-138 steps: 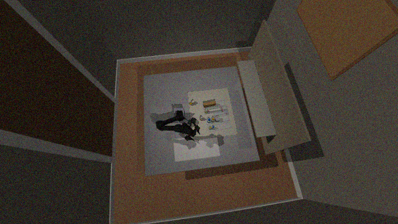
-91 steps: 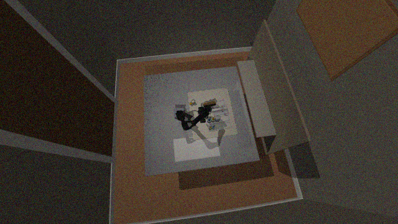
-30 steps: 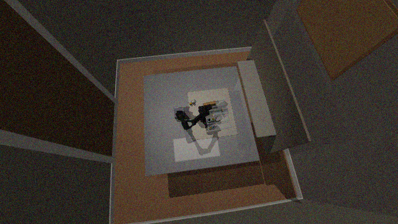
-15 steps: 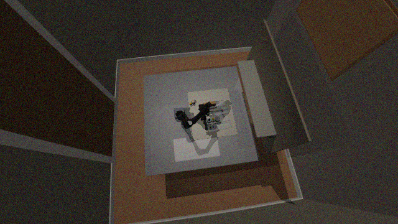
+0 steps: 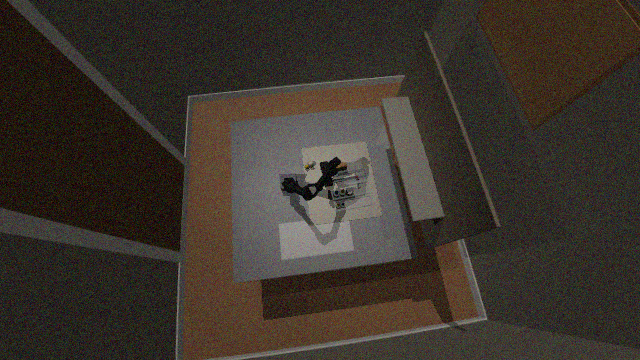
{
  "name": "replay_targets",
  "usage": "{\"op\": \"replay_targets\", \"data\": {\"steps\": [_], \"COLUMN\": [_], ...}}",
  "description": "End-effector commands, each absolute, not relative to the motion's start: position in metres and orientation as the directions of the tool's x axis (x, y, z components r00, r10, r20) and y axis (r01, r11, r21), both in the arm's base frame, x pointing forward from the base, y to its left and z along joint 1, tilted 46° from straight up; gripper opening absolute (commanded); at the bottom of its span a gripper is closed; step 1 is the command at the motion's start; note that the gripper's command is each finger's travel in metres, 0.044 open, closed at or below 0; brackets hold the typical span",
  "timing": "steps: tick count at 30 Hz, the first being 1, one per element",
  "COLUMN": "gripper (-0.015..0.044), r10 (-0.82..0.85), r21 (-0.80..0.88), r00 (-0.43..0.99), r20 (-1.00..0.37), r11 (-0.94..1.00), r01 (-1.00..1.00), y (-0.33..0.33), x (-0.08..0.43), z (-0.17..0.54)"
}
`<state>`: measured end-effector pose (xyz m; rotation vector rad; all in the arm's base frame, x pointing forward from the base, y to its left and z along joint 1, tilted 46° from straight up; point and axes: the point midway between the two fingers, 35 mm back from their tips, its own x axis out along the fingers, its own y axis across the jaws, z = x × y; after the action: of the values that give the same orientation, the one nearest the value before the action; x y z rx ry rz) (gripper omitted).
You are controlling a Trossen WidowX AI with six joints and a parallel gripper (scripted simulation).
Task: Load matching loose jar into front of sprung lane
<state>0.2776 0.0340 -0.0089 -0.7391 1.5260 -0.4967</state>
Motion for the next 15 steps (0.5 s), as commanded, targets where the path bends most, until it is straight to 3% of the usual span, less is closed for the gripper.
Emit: {"op": "replay_targets", "data": {"steps": [1,15], "gripper": [0.0000,0.0000], "r10": [-0.708,-0.708], "r21": [-0.699,-0.700], "r00": [0.011,0.011], "r20": [-0.707,-0.706], "r11": [0.696,0.695], "r01": [-0.165,-0.165], "y": [0.035,0.018], "x": [0.277,0.279], "z": [-0.017,-0.033]}}
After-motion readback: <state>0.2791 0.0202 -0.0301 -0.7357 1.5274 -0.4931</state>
